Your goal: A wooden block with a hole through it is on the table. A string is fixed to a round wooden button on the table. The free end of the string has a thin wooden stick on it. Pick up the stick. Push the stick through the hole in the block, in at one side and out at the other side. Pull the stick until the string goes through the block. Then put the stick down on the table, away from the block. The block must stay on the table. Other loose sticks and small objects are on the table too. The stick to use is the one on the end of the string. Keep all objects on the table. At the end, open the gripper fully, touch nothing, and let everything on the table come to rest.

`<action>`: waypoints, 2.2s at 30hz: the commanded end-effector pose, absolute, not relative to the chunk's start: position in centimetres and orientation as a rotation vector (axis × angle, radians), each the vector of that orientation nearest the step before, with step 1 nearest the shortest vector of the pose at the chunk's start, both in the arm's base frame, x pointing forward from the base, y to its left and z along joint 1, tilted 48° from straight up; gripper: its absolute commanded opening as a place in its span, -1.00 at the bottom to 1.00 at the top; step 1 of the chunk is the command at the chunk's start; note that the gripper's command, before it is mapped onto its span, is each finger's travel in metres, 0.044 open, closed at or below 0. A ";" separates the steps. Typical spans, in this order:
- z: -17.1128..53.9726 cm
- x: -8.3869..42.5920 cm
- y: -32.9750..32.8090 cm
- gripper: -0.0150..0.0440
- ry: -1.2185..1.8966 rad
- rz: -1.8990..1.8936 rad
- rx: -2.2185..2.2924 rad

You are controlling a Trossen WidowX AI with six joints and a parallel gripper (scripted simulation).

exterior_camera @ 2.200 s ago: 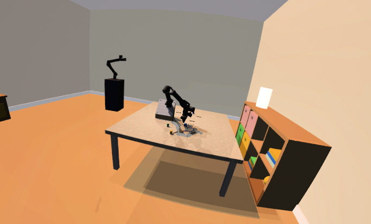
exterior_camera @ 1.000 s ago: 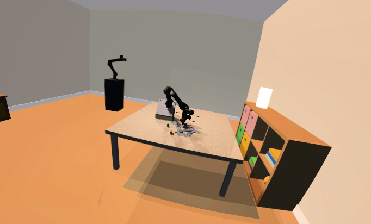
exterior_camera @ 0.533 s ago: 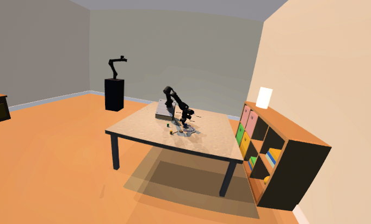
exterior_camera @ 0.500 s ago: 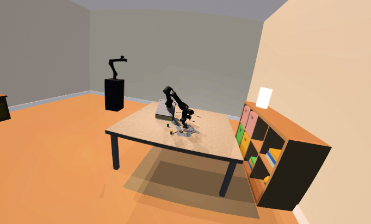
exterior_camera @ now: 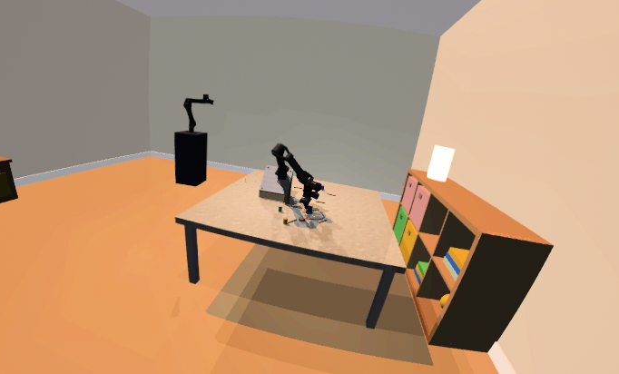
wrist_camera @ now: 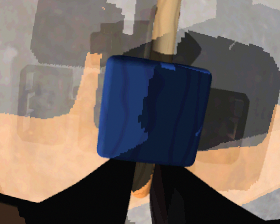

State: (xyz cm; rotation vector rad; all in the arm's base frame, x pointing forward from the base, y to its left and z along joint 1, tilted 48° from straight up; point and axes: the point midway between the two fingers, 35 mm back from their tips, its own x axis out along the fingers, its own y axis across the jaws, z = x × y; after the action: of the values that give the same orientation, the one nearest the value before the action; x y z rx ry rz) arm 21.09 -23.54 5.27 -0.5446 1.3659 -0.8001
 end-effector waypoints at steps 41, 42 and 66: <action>4.5 17.8 -22.7 -0.49 1.360 -0.821 -0.553; 4.5 17.7 -22.7 -0.49 1.360 -0.821 -0.554; 4.2 15.4 -22.2 -0.49 1.358 -0.837 -0.570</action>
State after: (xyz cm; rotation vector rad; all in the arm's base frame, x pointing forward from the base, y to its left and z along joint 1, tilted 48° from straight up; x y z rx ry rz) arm 15.96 -22.48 4.46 -0.5665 1.3519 -0.8425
